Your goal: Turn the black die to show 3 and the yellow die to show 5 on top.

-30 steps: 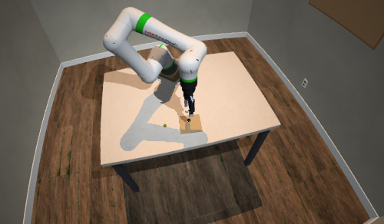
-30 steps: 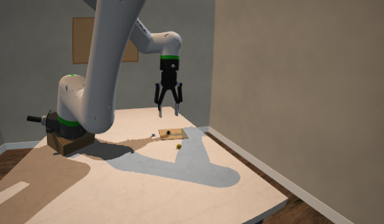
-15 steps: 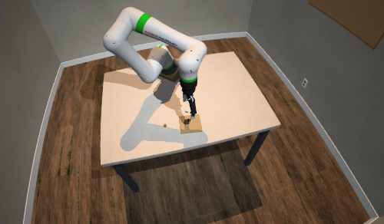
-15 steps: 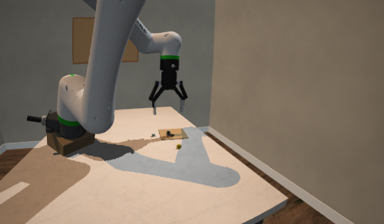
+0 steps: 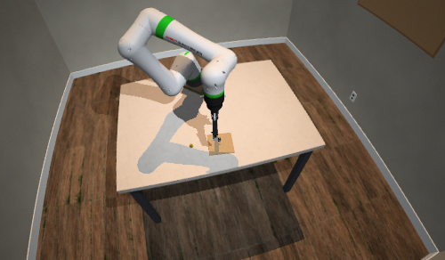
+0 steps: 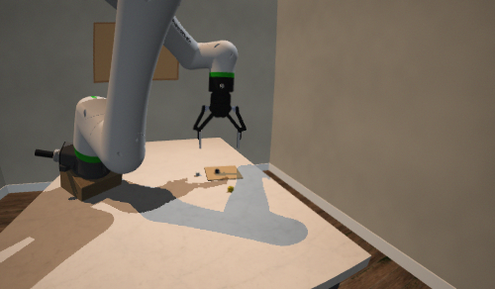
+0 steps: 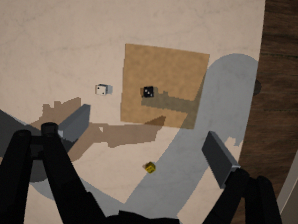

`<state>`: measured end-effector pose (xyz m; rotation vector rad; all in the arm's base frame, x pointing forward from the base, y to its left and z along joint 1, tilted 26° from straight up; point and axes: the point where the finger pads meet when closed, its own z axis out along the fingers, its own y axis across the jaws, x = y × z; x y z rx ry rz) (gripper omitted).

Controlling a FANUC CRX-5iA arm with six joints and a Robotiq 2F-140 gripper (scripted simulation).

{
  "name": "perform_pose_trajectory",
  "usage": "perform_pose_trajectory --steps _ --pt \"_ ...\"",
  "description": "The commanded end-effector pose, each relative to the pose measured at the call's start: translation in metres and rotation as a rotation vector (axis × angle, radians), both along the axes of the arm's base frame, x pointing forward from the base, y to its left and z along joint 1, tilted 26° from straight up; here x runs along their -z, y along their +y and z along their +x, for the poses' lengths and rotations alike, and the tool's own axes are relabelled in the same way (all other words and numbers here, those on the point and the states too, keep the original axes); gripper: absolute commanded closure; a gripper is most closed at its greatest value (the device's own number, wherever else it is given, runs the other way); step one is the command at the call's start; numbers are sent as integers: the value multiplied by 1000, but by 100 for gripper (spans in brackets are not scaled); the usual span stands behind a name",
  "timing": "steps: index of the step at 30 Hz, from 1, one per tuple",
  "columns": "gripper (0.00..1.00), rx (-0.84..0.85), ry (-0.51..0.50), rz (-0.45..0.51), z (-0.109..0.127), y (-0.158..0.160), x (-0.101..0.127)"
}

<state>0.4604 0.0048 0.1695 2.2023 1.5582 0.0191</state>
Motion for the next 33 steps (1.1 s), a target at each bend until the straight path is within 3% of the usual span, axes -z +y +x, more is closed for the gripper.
perform_pose_trajectory --steps 1,3,6,8,20,23,24,33 --pt "0 135 -56 34 0 -9 -2" --pt "0 222 -89 60 0 -15 -3" --pt "0 223 -89 60 0 -15 -3" --pt "0 362 -142 101 0 -25 -5" --pt "0 737 -284 210 -3 -51 -10" --pt "0 740 -285 211 -3 -51 -10" --pt "0 852 -327 244 -4 -58 -12" --pt "0 1124 -431 322 -6 -77 -16"
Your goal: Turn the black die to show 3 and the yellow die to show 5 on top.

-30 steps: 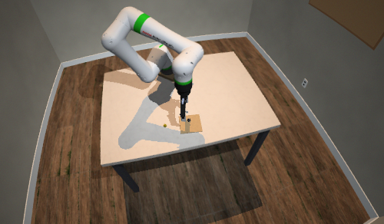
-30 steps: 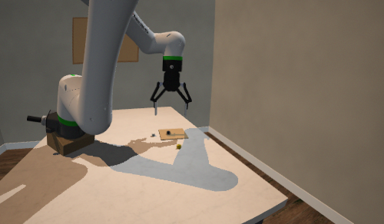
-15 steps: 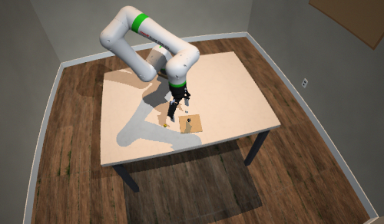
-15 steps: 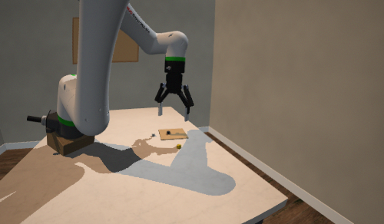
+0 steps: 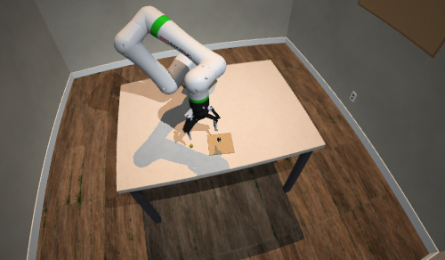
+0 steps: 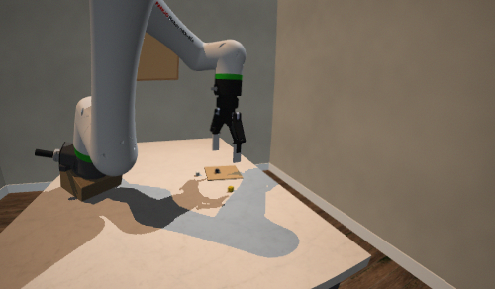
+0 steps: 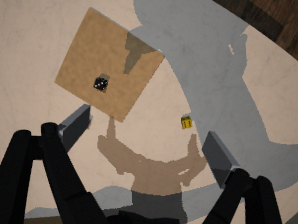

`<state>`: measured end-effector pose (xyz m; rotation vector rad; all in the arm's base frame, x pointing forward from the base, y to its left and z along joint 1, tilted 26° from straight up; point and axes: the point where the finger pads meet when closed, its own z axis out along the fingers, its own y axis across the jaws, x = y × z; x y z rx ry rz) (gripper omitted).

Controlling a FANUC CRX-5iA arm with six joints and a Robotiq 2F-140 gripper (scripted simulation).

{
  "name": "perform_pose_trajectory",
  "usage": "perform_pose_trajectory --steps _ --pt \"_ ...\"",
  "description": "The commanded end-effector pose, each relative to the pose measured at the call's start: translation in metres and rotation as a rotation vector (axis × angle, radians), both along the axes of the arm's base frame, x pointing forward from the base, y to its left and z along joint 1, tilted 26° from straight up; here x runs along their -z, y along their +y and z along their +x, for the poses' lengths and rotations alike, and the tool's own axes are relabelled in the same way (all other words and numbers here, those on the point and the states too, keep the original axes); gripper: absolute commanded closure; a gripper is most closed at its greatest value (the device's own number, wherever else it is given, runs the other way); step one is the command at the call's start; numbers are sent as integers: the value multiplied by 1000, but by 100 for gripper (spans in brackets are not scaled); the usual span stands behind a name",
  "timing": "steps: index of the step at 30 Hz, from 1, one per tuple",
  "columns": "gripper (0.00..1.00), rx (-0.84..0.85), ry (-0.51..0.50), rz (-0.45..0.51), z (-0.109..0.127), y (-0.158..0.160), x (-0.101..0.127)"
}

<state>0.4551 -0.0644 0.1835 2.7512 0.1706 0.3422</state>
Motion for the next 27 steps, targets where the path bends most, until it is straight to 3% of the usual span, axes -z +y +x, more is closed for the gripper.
perform_pose_trajectory --steps 1,7,8,22,27 --pt "0 157 -64 37 -2 -10 -2" --pt "0 289 -114 75 -3 -19 -4" --pt "0 387 -152 103 -5 -26 -5" --pt "0 825 -321 228 -12 -55 -12" --pt "0 919 -358 255 -14 -62 -13"
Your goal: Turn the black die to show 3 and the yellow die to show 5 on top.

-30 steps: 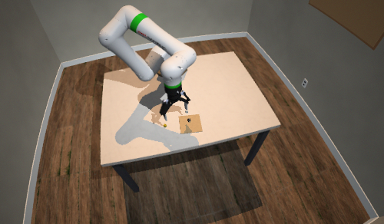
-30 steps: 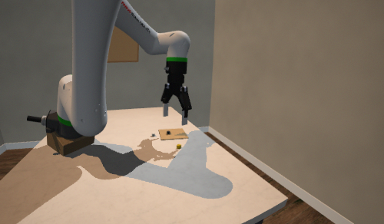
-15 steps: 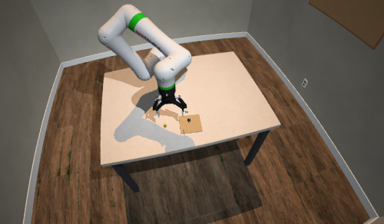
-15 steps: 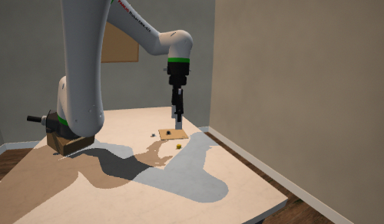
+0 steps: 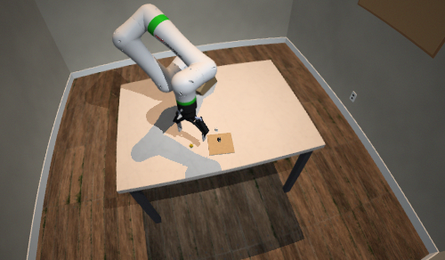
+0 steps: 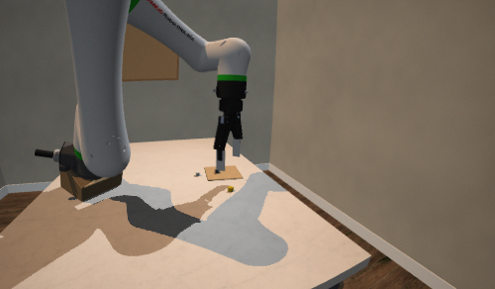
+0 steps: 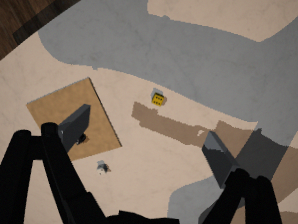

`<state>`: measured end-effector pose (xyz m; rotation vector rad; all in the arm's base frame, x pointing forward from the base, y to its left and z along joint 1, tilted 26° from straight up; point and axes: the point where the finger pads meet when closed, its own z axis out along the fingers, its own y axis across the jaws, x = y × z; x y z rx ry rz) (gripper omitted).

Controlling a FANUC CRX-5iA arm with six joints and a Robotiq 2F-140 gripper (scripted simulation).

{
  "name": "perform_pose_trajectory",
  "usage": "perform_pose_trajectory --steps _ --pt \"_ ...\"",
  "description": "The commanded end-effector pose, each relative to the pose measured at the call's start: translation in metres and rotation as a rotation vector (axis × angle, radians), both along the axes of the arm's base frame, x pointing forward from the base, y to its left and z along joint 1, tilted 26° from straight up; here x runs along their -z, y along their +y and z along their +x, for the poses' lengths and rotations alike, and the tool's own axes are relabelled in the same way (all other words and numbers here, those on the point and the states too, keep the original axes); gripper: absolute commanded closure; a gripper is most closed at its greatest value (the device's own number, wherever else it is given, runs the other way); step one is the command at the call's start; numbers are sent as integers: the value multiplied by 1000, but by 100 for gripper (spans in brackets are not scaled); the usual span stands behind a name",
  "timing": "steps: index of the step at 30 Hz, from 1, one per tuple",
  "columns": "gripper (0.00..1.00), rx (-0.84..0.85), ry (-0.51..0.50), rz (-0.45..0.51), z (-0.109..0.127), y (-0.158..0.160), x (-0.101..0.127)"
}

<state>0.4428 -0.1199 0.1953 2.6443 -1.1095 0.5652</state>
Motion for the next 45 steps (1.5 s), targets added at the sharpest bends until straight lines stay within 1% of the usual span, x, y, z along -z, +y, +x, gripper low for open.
perform_pose_trajectory --steps 1,6,7,45 --pt "0 118 -48 26 -2 -8 -2" --pt "0 160 -65 37 -3 -11 -2" --pt "81 160 -65 37 -3 -11 -2" --pt "81 160 -65 37 -3 -11 -2"
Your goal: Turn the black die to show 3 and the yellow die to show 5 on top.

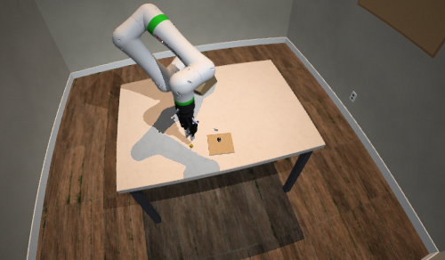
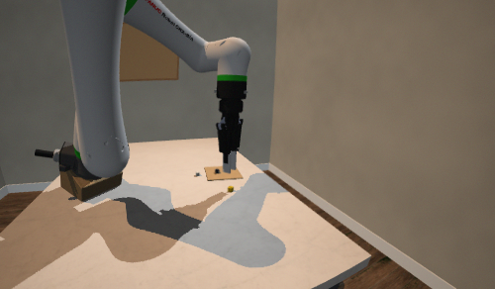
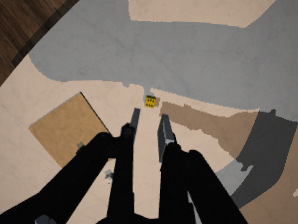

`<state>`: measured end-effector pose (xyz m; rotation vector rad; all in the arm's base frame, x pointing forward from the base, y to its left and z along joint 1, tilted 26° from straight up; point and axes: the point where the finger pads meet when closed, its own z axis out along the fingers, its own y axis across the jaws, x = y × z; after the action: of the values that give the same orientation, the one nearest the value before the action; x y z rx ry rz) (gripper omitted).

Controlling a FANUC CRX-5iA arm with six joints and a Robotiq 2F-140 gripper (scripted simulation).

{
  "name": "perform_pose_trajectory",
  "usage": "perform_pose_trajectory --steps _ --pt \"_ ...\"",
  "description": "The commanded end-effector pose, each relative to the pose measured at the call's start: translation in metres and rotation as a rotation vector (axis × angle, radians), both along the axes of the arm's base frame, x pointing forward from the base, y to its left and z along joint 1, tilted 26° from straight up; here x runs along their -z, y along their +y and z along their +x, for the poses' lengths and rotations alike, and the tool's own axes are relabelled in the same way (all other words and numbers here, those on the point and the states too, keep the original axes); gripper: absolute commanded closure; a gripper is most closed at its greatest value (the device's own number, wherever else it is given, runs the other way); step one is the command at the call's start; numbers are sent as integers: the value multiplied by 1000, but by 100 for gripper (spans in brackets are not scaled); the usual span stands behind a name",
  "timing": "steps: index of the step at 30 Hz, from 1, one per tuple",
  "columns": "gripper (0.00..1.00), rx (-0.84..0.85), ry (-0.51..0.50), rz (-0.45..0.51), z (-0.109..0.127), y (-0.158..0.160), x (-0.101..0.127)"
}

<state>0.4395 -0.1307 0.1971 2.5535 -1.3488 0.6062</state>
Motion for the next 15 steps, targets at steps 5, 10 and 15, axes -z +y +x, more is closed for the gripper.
perform_pose_trajectory --steps 5,10,15 --pt "81 0 0 0 0 0 1" --pt "81 0 -1 0 1 -1 3" --pt "81 0 -1 0 2 -3 7"
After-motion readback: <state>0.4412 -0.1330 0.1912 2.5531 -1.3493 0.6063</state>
